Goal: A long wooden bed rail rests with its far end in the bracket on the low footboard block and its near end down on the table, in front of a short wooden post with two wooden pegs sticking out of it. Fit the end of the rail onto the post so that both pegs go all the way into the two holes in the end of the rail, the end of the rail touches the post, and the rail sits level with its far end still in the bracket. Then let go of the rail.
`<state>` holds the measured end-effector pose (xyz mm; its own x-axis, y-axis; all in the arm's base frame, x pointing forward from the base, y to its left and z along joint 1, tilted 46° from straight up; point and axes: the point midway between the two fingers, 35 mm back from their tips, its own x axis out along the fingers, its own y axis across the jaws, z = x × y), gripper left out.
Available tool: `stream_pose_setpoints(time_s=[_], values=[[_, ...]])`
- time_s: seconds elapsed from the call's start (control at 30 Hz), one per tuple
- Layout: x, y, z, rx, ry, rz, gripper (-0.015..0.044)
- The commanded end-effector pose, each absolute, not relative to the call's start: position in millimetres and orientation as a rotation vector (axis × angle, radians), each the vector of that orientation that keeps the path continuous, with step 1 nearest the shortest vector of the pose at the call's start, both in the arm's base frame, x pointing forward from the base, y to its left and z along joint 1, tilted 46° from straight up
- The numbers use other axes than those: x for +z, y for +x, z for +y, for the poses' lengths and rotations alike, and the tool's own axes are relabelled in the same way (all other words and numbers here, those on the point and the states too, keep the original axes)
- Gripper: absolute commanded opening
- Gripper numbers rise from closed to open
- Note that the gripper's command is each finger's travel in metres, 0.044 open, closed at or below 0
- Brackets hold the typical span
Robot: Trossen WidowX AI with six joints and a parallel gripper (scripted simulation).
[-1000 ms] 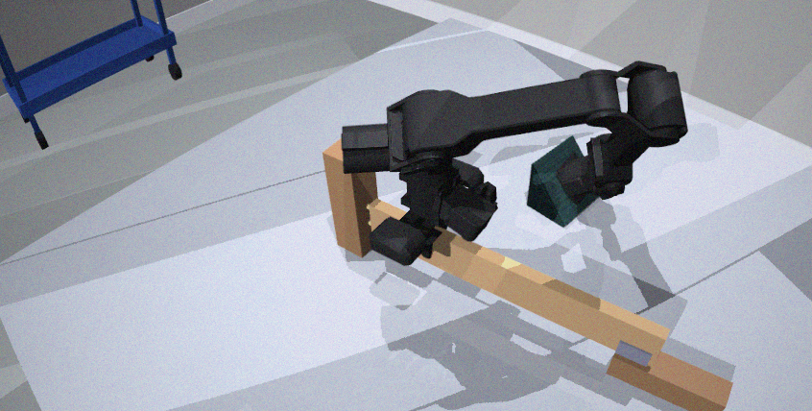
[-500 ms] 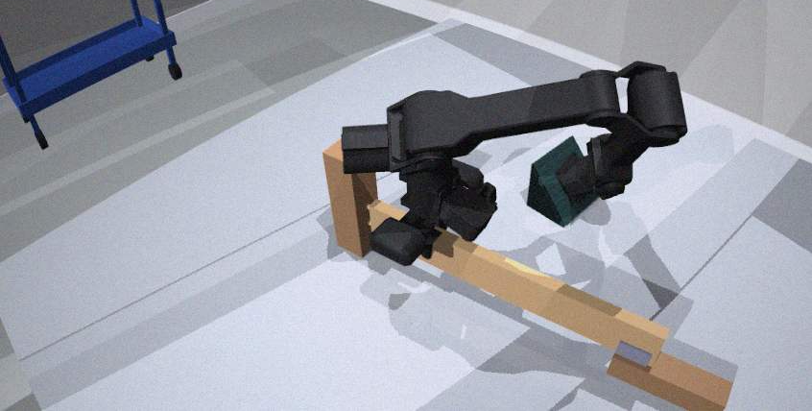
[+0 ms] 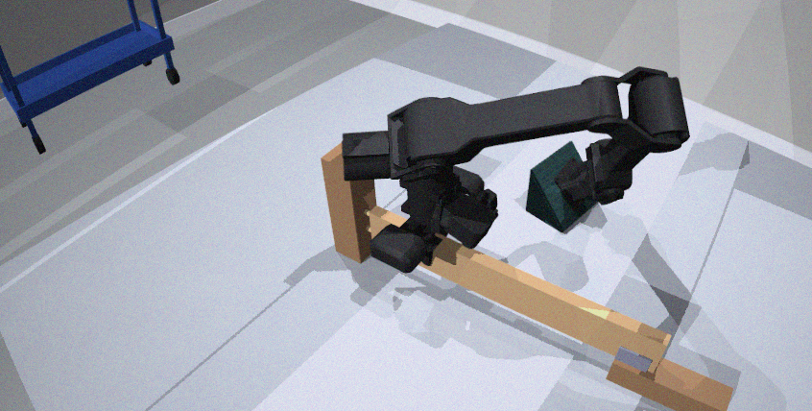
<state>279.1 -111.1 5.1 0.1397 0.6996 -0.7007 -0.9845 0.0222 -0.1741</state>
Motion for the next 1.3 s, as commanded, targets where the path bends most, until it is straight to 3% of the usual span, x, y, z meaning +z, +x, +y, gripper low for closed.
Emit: stream_pose_setpoints(time_s=[0.0,1.27], values=[[6.8,278.3,-111.0,1.386,-0.732,0.49,0.0],[5.6,280.4,-116.8,1.386,-0.732,0.49,0.0]])
